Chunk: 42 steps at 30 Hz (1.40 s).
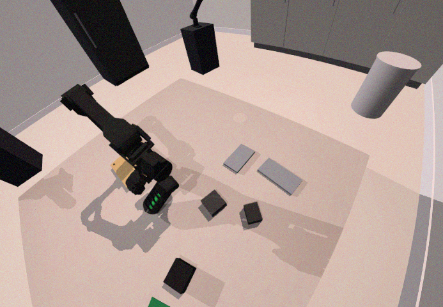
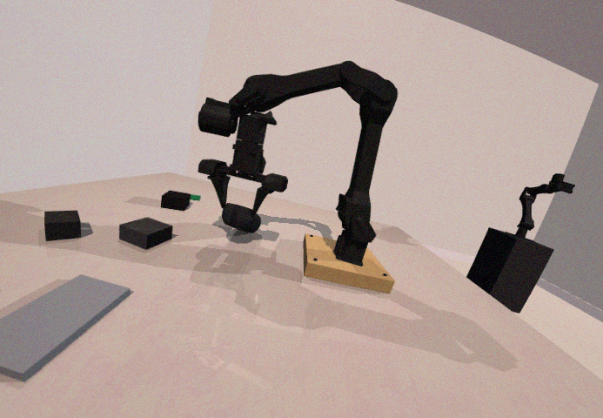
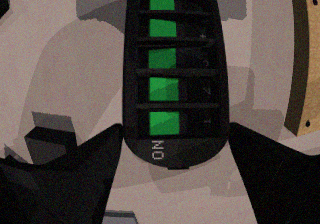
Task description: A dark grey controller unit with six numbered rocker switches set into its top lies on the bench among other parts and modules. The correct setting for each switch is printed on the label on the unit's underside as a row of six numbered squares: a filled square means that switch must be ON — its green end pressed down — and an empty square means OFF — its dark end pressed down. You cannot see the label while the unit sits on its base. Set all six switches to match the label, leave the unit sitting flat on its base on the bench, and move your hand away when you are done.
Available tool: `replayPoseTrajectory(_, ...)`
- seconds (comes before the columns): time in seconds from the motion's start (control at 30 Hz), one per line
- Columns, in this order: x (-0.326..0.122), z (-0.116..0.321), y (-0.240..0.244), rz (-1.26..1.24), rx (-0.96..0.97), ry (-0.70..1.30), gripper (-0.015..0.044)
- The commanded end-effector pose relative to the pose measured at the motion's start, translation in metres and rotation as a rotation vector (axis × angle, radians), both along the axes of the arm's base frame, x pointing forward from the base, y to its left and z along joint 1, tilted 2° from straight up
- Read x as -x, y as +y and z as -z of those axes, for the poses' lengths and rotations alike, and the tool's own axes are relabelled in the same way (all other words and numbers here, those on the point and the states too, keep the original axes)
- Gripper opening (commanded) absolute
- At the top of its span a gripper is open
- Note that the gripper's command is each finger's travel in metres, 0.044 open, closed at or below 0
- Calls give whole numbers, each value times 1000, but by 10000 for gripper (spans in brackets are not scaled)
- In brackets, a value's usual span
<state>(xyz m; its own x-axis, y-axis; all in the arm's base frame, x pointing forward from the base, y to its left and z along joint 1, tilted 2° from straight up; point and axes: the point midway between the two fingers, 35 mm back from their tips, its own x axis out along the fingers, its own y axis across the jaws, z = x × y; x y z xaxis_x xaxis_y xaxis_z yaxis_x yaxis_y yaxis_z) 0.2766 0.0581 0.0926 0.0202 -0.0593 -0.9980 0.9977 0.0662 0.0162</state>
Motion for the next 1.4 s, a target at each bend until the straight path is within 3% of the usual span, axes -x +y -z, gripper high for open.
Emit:
replayPoseTrajectory(0.0, -1, -6, -4, -1, -5, -10, 335)
replayPoseTrajectory(1.37, -2, -27, -31, -2, -88, -4, 335)
